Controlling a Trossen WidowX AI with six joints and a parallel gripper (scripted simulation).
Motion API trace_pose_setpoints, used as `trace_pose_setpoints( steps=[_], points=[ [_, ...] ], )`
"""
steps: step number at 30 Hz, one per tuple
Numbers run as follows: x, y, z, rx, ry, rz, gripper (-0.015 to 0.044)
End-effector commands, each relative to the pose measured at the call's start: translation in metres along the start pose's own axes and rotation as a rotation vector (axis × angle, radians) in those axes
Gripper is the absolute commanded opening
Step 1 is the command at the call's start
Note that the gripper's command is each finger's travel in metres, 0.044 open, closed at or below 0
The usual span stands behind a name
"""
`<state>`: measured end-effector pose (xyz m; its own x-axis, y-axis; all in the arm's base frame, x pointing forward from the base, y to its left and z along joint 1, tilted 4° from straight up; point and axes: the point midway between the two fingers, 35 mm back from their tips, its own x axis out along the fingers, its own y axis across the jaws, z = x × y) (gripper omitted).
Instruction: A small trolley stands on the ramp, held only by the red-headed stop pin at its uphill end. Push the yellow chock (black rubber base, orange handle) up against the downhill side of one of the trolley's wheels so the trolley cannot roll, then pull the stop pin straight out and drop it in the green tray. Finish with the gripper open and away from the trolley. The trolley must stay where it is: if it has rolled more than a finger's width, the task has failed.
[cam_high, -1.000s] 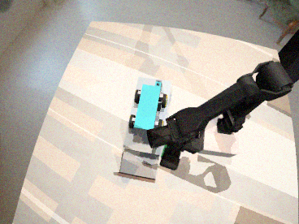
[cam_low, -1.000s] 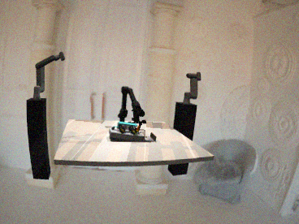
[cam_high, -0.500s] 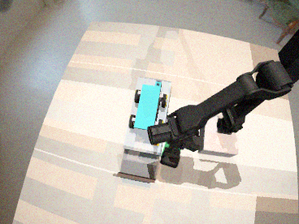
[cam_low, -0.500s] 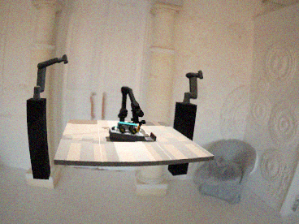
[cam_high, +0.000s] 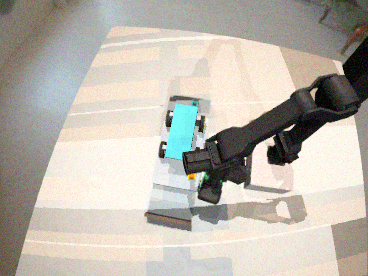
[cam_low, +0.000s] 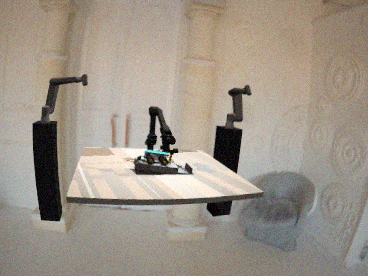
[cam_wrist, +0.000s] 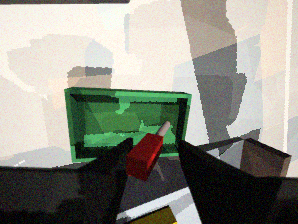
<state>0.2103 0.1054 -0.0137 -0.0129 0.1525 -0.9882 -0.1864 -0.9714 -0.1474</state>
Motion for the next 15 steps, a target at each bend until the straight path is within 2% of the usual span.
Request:
trace_pose_setpoints(
  steps=[1,15],
  points=[
    [0.0012,0.0028,0.0007,-0.001,-0.003,-0.002,0.0190],
    [0.0037,0.0099,0.0003,-0.001,-0.003,-0.001,0.0190]
  ],
)
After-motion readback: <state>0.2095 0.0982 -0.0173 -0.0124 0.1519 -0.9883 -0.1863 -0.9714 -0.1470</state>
